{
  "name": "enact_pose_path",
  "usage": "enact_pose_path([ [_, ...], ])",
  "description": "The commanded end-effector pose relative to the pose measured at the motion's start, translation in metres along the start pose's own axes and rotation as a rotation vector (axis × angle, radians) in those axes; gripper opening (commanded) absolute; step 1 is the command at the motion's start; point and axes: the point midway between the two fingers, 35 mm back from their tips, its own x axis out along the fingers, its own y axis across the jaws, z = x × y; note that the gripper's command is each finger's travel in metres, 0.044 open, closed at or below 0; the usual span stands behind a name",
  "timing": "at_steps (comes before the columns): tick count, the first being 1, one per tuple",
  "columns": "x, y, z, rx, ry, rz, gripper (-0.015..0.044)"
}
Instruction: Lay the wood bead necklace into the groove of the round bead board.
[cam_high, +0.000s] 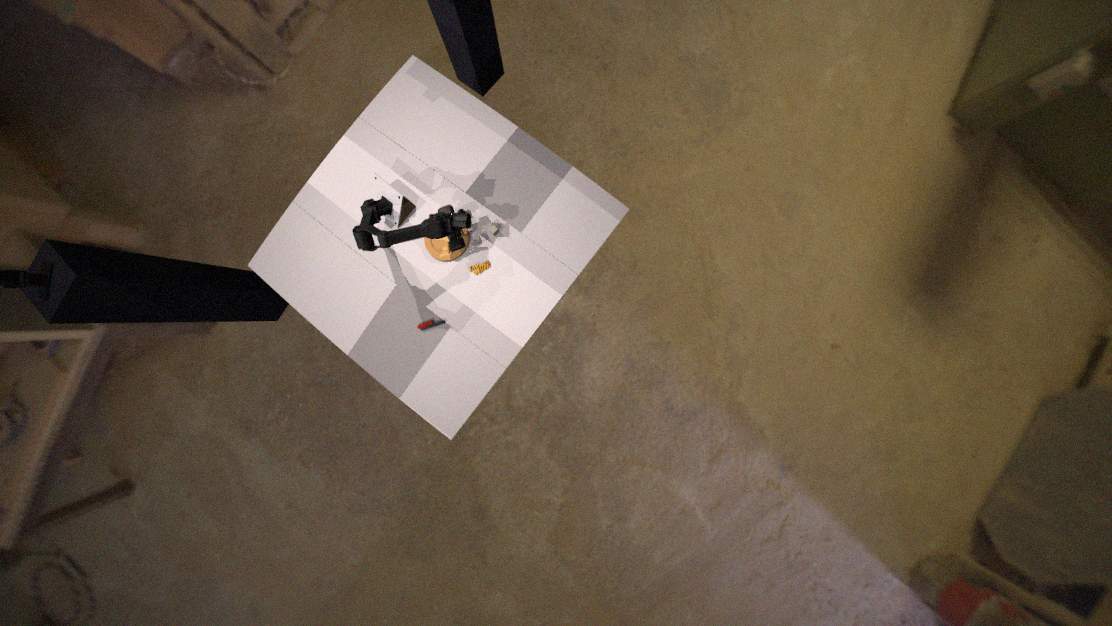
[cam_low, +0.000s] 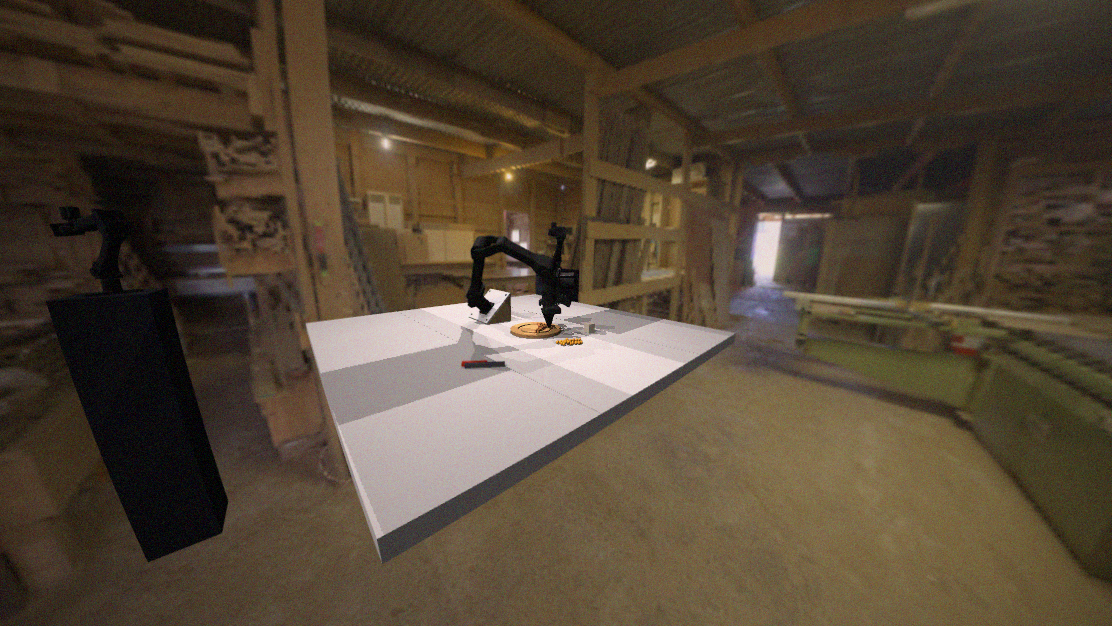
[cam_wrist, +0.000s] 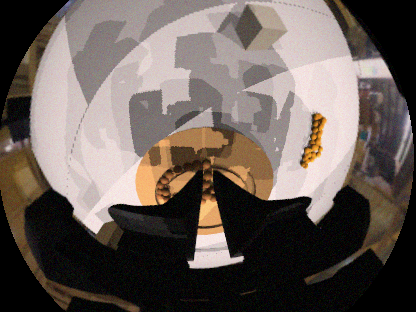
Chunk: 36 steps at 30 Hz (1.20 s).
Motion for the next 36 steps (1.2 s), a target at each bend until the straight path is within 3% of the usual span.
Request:
enact_pose_path([
  [1,0.0,0.0,0.0,0.0,0.0,0.0,0.0],
  [36,-0.015,-0.01,0.01,-0.002,0.002,-0.005,0.0],
])
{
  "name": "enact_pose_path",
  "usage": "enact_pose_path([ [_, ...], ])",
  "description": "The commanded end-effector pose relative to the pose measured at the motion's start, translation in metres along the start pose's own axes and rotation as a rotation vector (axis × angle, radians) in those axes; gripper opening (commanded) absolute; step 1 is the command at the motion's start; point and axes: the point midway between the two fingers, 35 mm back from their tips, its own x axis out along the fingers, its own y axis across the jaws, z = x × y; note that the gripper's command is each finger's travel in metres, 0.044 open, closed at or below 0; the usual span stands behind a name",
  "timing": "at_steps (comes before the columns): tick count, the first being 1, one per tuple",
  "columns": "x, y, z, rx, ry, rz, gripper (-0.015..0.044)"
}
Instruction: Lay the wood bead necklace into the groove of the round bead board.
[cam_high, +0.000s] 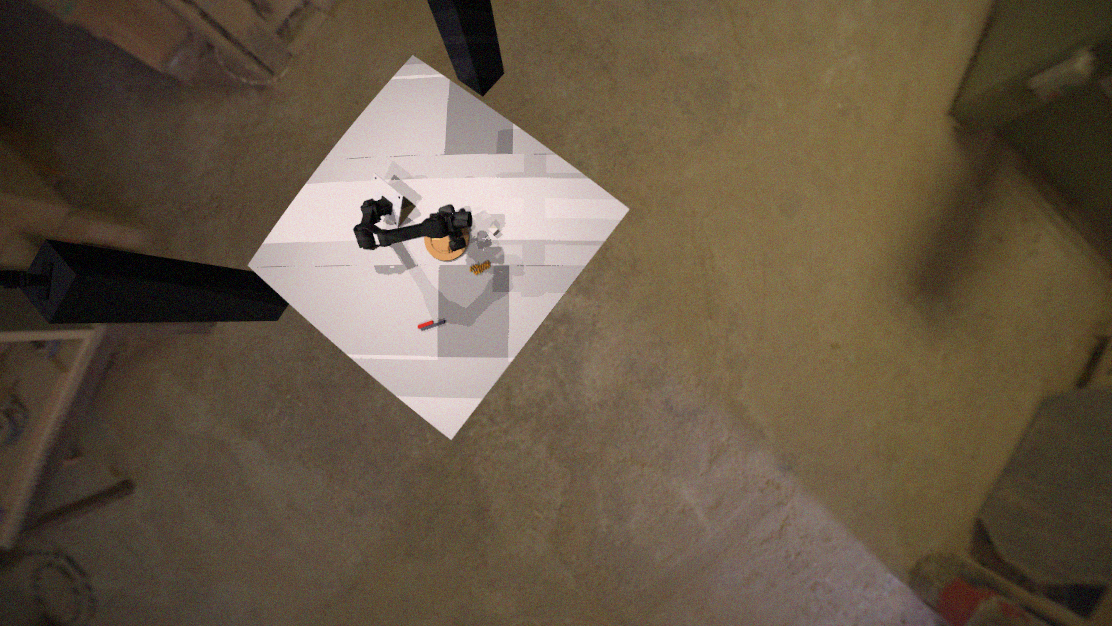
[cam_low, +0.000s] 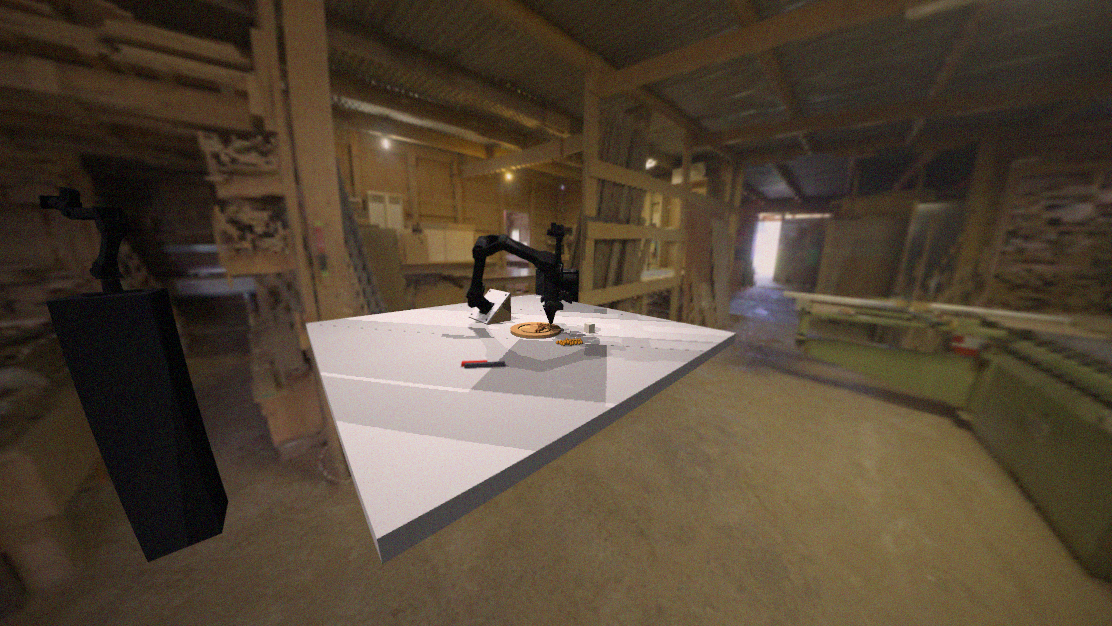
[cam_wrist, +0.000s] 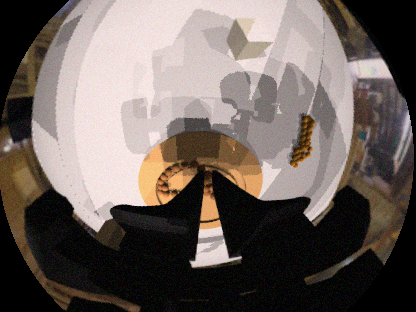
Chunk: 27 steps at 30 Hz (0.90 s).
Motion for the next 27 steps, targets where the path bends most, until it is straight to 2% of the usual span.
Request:
enact_pose_path([
  [1,0.0,-0.004,0.004,0.0,-0.001,0.003,0.0],
  [24,0.017,-0.004,0.004,0.0,0.0,0.002,0.0],
  [27,0.014,-0.005,0.006,0.004,-0.009,-0.002,0.0079],
])
